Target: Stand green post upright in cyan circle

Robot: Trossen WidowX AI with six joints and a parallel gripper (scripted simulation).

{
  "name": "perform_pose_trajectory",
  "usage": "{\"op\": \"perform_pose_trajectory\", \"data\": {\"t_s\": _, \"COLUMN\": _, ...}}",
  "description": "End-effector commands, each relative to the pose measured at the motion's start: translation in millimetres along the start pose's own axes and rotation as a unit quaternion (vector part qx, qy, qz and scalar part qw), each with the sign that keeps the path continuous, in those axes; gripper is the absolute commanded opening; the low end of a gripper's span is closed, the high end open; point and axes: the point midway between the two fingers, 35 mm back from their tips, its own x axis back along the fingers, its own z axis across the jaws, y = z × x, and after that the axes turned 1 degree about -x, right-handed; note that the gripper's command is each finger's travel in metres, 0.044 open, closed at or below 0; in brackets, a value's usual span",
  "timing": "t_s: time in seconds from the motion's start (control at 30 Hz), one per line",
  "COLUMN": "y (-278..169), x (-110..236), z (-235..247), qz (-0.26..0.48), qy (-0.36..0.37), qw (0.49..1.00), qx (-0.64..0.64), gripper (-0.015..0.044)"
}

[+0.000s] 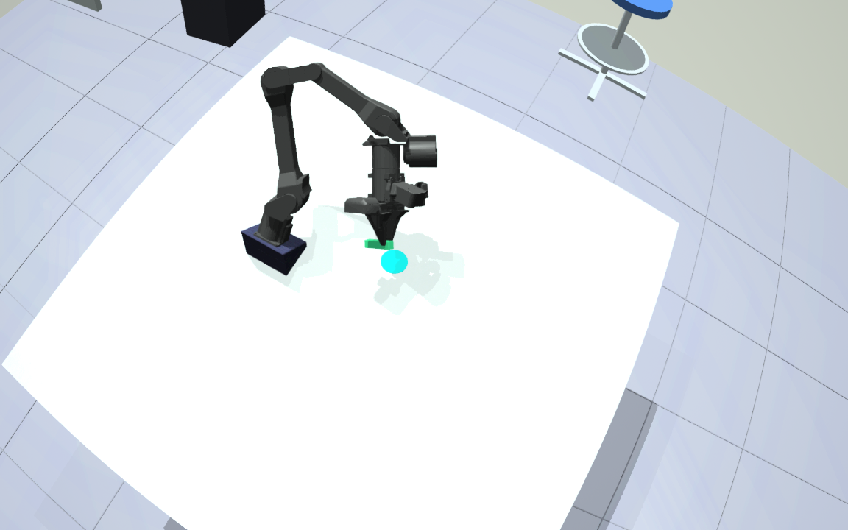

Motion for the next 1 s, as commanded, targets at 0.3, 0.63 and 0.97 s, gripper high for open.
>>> {"op": "perform_pose_trajectory", "data": {"t_s": 0.3, "y": 1.9, "x": 2.4, "z": 0.6, "qz": -0.044, "qy": -0.001, "qw": 0.999, "qx": -0.013, "gripper": 0.0023}}
{"op": "perform_pose_trajectory", "data": {"t_s": 0.63, "y": 3.1, "x": 4.2, "z": 1.7, "qz": -0.077, "qy": 0.002, "qw": 0.997, "qx": -0.024, "gripper": 0.0023}}
{"op": "perform_pose_trajectory", "data": {"t_s": 0.97, "y": 4.3, "x": 6.4, "z": 2.7, "qz": -0.11, "qy": 0.006, "qw": 0.993, "qx": -0.037, "gripper": 0.0023}}
